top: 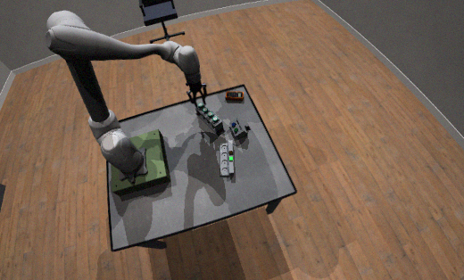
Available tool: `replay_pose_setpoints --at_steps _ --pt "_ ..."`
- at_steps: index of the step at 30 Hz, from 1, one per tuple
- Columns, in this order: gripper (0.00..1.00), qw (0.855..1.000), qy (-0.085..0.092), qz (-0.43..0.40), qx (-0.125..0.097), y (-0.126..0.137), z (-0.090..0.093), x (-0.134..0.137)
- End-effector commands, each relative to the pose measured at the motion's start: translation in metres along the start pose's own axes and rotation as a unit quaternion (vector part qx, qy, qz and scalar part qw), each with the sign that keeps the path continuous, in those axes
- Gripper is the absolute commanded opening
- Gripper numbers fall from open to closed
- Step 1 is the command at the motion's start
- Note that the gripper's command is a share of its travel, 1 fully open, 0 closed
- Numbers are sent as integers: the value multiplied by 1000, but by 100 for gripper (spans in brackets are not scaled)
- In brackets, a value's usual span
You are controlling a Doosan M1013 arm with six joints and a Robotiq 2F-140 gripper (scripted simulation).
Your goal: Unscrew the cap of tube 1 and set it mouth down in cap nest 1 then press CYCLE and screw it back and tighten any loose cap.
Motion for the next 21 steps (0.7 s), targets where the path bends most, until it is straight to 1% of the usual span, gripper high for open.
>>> replay_pose_setpoints --at_steps 1,3,5,7,11,15,21 --pt "41 996 0 -89 6 0 -1 0" --pt "41 992 0 -129 6 0 -1 0" --pt "41 992 0 -129 6 0 -1 0" --pt "41 986 0 -168 6 0 -1 0" --pt "41 969 1 -246 6 0 -1 0" --pt "41 947 1 -321 6 0 -1 0" --pt "41 947 1 -321 6 0 -1 0"
Point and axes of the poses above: the point where the finger pads meet when closed, its own z axis out along the fingers, its own x axis across the jaws, y = z × x, the point moved 1 cm from there along -z, back along the fingers
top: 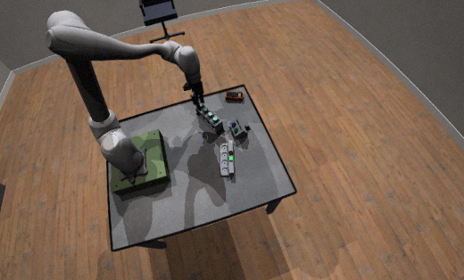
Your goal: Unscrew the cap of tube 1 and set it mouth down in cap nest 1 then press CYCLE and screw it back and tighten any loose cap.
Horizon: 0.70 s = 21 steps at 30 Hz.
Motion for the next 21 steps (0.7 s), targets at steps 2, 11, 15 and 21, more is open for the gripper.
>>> replay_pose_setpoints --at_steps 2,11,15,21 --pt "30 1000 1 -2 1 0 -1 0" --pt "30 1000 1 -2 1 0 -1 0" --pt "30 1000 1 23 1 0 -1 0" --pt "30 992 1 123 2 0 -1 0"
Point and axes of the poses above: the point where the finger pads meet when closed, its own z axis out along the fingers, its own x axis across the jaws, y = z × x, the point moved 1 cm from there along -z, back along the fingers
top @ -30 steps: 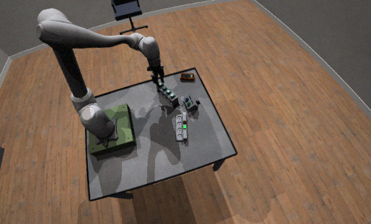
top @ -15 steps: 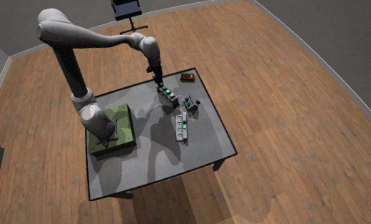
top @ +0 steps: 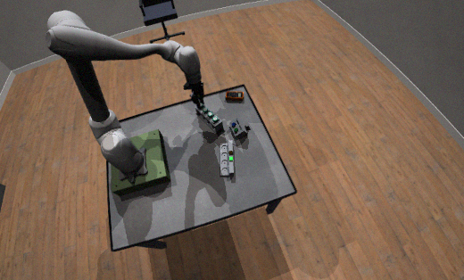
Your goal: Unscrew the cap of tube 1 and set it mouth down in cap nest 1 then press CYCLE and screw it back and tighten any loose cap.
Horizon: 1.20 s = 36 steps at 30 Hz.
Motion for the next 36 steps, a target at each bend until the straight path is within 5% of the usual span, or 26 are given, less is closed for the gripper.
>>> replay_pose_setpoints --at_steps 1,6,12,14,18,24,25,36 --pt "30 996 0 87 -2 0 0 0" --pt "30 977 0 211 -2 0 0 0" --pt "30 935 0 355 -2 0 0 0" --pt "30 935 0 355 -2 0 0 0" --pt "30 896 1 445 -2 0 0 0" --pt "30 896 1 445 -2 0 0 0" --pt "41 896 1 445 -2 0 0 0" --pt "41 896 1 445 -2 0 0 0"
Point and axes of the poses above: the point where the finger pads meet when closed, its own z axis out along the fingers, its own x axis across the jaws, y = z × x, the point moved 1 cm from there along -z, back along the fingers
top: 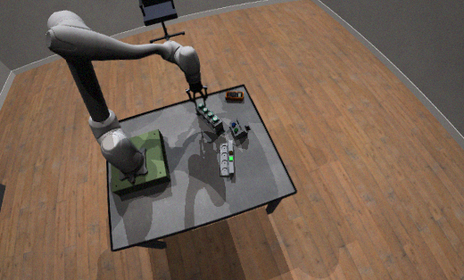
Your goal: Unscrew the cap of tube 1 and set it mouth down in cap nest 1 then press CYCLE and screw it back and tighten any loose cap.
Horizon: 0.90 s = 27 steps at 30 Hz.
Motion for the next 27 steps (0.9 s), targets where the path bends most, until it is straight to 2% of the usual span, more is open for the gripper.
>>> replay_pose_setpoints --at_steps 1,5,10,12,14,20,27 --pt "41 1000 0 0 0 0 -1 0" --pt "41 997 0 -80 0 0 -1 0" --pt "41 984 0 -179 0 0 -1 0" --pt "41 984 0 -179 0 0 -1 0" --pt "41 976 0 -218 0 0 -1 0" --pt "41 943 0 -333 0 0 -1 0" --pt "41 887 1 -462 0 0 -1 0"
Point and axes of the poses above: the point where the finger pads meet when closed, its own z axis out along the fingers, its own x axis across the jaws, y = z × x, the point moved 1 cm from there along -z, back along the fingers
